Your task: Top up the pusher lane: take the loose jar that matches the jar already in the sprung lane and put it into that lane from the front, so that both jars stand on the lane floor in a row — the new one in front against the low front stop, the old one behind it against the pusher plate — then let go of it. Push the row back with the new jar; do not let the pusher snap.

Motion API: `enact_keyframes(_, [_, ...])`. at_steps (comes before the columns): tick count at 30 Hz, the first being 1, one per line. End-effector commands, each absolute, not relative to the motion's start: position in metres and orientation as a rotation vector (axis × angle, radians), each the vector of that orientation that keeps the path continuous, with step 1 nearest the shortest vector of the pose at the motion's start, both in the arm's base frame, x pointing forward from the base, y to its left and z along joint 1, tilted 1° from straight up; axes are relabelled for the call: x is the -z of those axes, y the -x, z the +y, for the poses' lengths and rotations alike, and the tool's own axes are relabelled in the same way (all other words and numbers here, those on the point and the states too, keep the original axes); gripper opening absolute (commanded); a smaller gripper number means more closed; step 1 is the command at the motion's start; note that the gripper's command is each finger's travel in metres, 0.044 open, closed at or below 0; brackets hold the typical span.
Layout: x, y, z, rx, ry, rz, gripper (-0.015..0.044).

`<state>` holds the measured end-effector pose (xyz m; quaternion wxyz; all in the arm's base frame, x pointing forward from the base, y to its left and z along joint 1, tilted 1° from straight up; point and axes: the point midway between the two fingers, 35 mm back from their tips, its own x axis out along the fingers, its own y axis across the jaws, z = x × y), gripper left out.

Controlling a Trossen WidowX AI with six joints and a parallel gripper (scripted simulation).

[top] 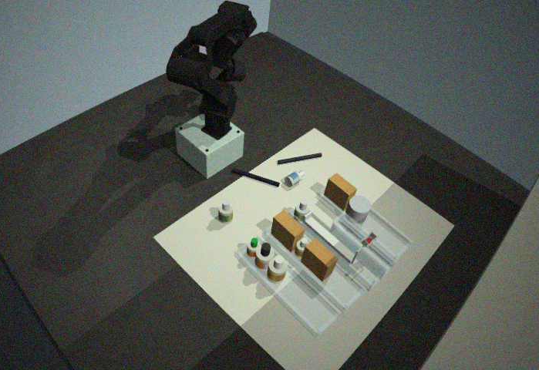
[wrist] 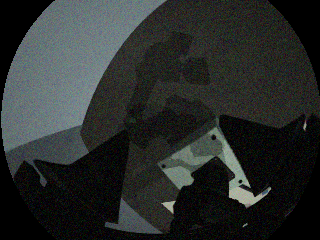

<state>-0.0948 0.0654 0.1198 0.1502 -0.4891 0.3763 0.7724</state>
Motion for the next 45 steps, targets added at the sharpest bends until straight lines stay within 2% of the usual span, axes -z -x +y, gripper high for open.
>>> enact_keyframes(1, [-0.120, 0.094, 0.067, -2.212, 1.400, 1.083, 0.0426])
enact_keyframes(2, [-0.120, 0.092, 0.070, -2.193, 1.383, 1.090, 0.0440])
enact_keyframes(14, [-0.113, 0.013, 0.137, -1.700, 1.022, 1.230, 0.0440])
enact_keyframes(24, [-0.105, -0.078, 0.138, -1.289, 0.717, 1.318, 0.0440])
enact_keyframes(36, [-0.091, -0.181, 0.060, -0.745, 0.414, 1.410, 0.0440])
enact_keyframes(45, [-0.078, -0.211, -0.042, -0.358, 0.213, 1.449, 0.0440])
